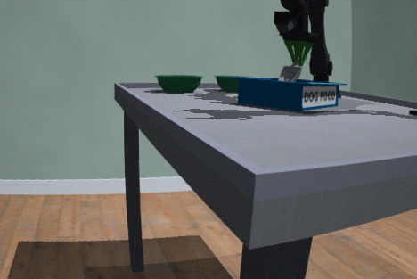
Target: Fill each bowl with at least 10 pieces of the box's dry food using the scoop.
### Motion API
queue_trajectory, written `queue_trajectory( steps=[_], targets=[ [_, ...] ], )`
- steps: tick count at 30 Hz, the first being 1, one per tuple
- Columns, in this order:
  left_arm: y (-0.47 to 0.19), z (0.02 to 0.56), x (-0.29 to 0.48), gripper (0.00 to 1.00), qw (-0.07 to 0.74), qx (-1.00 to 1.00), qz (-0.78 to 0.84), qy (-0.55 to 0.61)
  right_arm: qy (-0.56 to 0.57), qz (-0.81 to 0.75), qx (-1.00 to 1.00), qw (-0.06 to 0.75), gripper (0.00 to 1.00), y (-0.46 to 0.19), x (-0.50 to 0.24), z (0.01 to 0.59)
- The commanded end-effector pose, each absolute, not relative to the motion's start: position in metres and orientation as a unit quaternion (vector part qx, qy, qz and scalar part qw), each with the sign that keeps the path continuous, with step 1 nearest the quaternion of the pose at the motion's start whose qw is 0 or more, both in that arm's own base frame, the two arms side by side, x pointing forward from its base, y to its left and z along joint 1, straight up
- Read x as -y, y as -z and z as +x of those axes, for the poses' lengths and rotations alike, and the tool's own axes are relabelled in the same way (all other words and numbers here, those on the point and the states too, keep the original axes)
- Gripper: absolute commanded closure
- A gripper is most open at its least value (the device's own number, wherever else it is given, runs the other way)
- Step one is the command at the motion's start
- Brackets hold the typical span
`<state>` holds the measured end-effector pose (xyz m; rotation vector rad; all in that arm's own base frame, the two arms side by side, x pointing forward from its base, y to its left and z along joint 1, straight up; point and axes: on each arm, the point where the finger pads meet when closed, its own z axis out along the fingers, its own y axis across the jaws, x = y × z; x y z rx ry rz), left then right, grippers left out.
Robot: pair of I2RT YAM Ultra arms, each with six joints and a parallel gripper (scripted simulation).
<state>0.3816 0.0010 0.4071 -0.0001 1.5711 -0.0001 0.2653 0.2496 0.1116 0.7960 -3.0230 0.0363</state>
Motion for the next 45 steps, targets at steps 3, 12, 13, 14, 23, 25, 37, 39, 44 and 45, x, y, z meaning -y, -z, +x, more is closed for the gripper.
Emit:
queue_trajectory(
  steps=[3,12,13,14,23,25,37,39,44,45],
  targets=[
    [-0.428,0.376,-0.001,0.00,0.726,-0.688,0.000,0.000,-0.001,0.252,0.968,-0.014,1.00,-0.149,-0.249,0.262],
    [-0.428,0.376,-0.001,0.00,0.726,-0.688,0.000,0.000,0.004,0.249,0.968,-0.024,1.00,-0.138,-0.250,0.268],
    [-0.428,0.376,-0.001,0.00,0.726,-0.688,0.000,0.000,0.004,0.251,0.968,-0.022,1.00,-0.131,-0.250,0.267],
    [-0.428,0.376,-0.001,0.00,0.726,-0.688,0.000,0.000,0.005,0.249,0.968,-0.024,1.00,-0.132,-0.249,0.268],
    [-0.428,0.376,-0.001,0.00,0.726,-0.688,0.000,0.000,0.004,0.254,0.967,-0.023,1.00,-0.130,-0.248,0.254],
    [-0.428,0.376,-0.001,0.00,0.726,-0.688,0.000,0.000,0.004,0.254,0.967,-0.022,1.00,-0.129,-0.247,0.251],
    [-0.428,0.376,-0.001,0.00,0.726,-0.688,0.000,0.000,0.002,0.250,0.968,-0.019,1.00,-0.125,-0.241,0.250],
    [-0.428,0.376,-0.001,0.00,0.726,-0.688,0.000,0.000,0.006,0.256,0.966,-0.022,1.00,-0.140,-0.246,0.249],
    [-0.428,0.376,-0.001,0.00,0.726,-0.688,0.000,0.000,0.000,0.256,0.967,-0.011,1.00,-0.116,-0.246,0.254],
    [-0.428,0.376,-0.001,0.00,0.726,-0.688,0.000,0.000,0.000,0.256,0.967,-0.011,1.00,-0.116,-0.246,0.254]
  ],
)
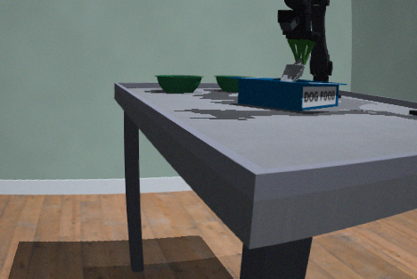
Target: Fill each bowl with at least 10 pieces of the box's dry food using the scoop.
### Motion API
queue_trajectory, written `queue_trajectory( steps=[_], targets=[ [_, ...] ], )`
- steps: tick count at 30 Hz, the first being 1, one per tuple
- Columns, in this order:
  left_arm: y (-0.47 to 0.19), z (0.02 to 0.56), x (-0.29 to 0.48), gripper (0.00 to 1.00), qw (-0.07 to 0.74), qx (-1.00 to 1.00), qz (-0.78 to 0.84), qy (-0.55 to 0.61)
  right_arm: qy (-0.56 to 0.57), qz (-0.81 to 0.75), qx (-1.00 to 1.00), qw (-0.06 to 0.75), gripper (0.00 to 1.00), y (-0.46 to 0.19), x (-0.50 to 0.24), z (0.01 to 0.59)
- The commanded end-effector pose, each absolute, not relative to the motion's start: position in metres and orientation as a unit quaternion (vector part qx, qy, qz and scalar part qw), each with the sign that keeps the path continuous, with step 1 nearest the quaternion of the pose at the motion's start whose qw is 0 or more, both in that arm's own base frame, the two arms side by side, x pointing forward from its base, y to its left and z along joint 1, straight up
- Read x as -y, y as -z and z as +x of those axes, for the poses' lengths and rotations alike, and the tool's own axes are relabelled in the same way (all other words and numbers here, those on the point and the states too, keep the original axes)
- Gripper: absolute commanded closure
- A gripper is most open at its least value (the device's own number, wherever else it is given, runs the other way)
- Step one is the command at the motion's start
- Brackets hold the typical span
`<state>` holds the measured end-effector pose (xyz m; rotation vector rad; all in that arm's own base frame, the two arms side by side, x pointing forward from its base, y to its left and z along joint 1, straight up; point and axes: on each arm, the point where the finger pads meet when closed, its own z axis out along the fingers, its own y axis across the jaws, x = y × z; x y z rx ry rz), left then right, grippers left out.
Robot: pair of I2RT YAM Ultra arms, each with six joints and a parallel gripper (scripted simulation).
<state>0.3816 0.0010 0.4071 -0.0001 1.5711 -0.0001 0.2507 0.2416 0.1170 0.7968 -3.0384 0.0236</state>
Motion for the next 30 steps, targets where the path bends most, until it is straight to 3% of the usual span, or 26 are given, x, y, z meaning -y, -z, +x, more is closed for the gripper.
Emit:
queue_trajectory(
  steps=[1,30],
  targets=[
    [-0.428,0.376,-0.001,0.00,0.726,-0.688,0.000,0.000,0.000,0.256,0.967,-0.011,1.00,-0.116,-0.246,0.254],
    [-0.428,0.376,-0.001,0.00,0.726,-0.688,0.000,0.000,0.005,0.253,0.967,-0.023,1.00,-0.108,-0.257,0.277]
  ],
)
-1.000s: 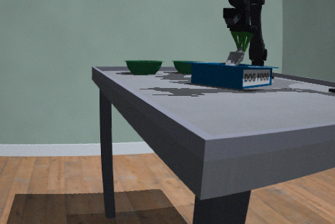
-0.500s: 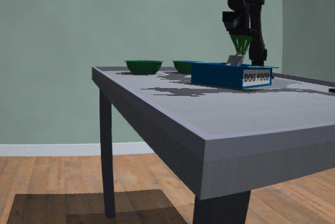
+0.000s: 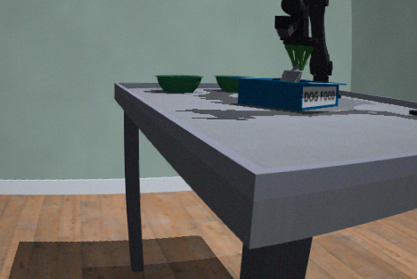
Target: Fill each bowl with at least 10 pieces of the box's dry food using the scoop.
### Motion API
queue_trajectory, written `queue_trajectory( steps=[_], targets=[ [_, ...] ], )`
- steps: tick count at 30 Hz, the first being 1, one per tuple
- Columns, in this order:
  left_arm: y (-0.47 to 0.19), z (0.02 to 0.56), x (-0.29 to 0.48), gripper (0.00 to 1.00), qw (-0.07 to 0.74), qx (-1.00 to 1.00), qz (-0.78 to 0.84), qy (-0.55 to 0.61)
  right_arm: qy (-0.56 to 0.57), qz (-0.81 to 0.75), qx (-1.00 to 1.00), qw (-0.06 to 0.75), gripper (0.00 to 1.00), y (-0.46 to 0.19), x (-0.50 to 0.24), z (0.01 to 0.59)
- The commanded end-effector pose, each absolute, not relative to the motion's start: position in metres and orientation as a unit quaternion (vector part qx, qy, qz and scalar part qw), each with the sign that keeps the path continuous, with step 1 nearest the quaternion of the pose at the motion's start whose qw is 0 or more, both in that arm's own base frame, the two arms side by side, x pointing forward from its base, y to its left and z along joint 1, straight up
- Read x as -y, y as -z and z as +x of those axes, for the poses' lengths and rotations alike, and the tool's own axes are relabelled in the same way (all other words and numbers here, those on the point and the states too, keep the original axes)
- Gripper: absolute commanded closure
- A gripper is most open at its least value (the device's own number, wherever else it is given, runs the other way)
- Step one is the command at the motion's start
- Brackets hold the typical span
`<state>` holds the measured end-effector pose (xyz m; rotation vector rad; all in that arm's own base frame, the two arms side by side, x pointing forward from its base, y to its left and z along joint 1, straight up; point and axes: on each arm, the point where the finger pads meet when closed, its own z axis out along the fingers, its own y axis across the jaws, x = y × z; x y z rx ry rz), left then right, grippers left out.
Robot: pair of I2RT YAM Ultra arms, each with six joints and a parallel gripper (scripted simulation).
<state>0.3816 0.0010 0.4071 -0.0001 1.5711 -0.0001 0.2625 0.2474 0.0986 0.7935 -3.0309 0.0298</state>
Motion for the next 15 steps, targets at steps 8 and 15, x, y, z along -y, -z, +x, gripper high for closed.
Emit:
queue_trajectory(
  steps=[8,15],
  targets=[
    [-0.428,0.376,-0.001,0.00,0.726,-0.688,0.000,0.000,-0.001,0.252,0.968,-0.006,1.00,-0.103,-0.255,0.277],
    [-0.428,0.376,-0.001,0.00,0.726,-0.688,0.000,0.000,-0.007,0.251,0.968,0.010,1.00,-0.083,-0.250,0.273]
  ],
)
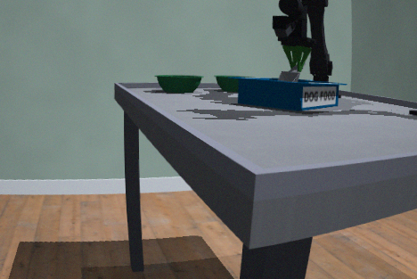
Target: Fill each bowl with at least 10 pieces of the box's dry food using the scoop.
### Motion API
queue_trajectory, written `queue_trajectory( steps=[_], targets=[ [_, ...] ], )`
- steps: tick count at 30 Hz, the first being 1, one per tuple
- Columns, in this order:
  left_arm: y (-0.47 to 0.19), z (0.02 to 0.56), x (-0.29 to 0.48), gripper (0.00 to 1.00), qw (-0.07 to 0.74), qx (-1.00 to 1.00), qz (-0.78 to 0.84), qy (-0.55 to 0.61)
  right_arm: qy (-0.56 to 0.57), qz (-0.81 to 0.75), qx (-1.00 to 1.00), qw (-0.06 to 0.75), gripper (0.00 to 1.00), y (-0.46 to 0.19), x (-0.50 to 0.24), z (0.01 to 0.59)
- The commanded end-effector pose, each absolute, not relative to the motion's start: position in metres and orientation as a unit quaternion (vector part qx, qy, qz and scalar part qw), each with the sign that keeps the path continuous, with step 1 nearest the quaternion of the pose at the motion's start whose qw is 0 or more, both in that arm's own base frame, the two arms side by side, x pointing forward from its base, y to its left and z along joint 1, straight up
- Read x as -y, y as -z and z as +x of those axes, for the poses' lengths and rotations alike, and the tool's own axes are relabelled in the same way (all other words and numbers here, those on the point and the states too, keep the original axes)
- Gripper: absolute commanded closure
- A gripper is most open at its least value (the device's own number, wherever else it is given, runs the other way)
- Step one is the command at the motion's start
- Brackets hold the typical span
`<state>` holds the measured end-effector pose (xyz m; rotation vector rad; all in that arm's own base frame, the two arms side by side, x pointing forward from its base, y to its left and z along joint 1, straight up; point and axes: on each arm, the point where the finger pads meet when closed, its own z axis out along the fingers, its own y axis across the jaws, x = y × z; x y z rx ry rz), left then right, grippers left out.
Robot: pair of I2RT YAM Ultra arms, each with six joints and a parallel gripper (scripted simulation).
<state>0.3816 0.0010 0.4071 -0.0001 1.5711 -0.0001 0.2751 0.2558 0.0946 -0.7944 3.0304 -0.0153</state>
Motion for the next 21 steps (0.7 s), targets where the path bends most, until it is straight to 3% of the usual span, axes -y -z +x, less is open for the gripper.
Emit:
queue_trajectory(
  steps=[1,21],
  targets=[
    [-0.428,0.376,-0.001,0.00,0.726,-0.688,0.000,0.000,-0.012,-0.257,-0.966,0.037,1.00,-0.116,-0.266,0.282],
    [-0.428,0.376,-0.001,0.00,0.726,-0.688,0.000,0.000,0.001,-0.253,-0.967,0.014,1.00,-0.147,-0.250,0.263]
  ],
)
